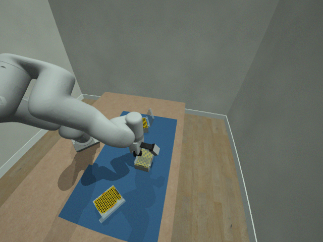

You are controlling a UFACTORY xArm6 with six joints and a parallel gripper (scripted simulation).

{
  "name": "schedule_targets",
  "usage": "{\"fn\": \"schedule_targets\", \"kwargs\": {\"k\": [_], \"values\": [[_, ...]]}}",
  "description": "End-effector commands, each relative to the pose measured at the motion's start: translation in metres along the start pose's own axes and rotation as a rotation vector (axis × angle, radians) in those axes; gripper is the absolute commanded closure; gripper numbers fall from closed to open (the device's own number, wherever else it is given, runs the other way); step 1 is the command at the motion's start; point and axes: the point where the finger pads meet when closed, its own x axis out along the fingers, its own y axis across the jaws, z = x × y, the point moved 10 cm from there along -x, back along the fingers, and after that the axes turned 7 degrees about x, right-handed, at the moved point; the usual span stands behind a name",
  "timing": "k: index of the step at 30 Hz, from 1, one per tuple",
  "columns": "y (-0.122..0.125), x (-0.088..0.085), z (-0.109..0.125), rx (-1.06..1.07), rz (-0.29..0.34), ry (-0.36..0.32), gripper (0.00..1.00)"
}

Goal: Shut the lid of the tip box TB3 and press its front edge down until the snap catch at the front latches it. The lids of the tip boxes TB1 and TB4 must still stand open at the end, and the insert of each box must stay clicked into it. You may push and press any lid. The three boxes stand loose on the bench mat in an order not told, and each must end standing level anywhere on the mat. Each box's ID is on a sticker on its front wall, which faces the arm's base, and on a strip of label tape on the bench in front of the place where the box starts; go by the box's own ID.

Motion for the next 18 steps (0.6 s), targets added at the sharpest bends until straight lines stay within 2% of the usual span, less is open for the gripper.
{"fn": "schedule_targets", "kwargs": {"k": [1,18], "values": [[-0.0001,0.0009,-0.0011,0.001,-0.001,0.003,1.00],[-0.0002,0.0032,-0.0011,0.001,-0.001,0.003,1.00]]}}
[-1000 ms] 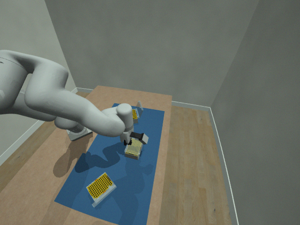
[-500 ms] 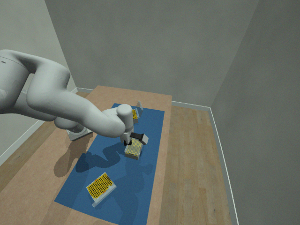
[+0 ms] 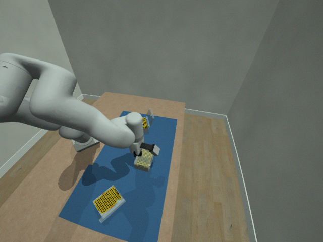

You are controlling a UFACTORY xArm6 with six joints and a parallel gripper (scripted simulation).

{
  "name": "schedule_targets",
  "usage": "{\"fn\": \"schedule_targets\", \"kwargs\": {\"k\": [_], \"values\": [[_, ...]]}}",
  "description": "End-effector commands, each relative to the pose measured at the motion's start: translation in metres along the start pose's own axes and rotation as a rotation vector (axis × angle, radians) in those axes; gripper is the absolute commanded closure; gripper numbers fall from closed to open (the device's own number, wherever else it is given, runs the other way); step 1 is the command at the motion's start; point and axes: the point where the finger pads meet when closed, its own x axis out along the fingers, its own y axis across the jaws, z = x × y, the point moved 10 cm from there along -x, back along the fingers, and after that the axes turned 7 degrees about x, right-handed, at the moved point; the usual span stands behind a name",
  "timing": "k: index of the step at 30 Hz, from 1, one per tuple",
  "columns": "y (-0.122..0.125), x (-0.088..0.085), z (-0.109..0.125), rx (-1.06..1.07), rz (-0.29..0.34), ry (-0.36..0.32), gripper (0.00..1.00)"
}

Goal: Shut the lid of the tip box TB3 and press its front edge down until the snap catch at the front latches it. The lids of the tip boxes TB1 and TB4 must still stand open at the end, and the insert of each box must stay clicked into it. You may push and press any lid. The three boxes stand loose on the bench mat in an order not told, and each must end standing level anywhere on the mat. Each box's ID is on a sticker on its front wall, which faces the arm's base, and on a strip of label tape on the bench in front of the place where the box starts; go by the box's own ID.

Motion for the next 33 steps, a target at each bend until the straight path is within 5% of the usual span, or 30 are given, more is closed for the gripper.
{"fn": "schedule_targets", "kwargs": {"k": [1,23,33], "values": [[0.000,0.000,-0.001,0.000,0.000,0.001,1.00],[0.000,0.000,-0.001,0.000,0.000,0.001,1.00],[0.000,-0.013,-0.001,0.000,-0.001,0.001,1.00]]}}
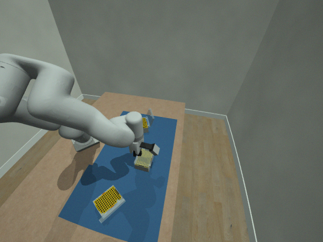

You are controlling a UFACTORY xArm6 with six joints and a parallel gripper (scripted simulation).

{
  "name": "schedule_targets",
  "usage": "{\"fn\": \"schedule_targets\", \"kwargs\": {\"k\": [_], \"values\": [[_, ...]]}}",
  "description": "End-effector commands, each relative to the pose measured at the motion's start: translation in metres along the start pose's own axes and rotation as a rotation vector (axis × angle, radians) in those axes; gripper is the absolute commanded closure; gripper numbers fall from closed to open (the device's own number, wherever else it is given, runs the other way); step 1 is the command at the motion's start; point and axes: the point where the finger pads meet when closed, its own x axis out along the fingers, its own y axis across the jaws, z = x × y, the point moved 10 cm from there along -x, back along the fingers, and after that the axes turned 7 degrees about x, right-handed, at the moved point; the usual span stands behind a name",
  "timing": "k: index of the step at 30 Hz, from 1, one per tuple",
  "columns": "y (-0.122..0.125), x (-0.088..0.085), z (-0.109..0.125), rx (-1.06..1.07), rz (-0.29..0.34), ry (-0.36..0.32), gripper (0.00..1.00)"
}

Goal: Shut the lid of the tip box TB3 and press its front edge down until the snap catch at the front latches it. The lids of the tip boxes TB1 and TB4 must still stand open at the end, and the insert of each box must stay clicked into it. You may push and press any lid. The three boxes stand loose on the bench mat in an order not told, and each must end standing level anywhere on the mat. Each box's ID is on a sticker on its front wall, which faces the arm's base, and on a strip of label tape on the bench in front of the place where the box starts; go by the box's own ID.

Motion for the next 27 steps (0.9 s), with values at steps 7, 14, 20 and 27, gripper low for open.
{"fn": "schedule_targets", "kwargs": {"k": [7,14,20,27], "values": [[0.000,-0.020,-0.001,0.002,-0.003,0.006,1.00],[0.000,-0.029,-0.001,0.002,-0.003,0.006,1.00],[0.000,-0.039,-0.001,0.002,-0.003,0.006,1.00],[0.000,-0.047,-0.001,0.002,-0.004,0.006,1.00]]}}
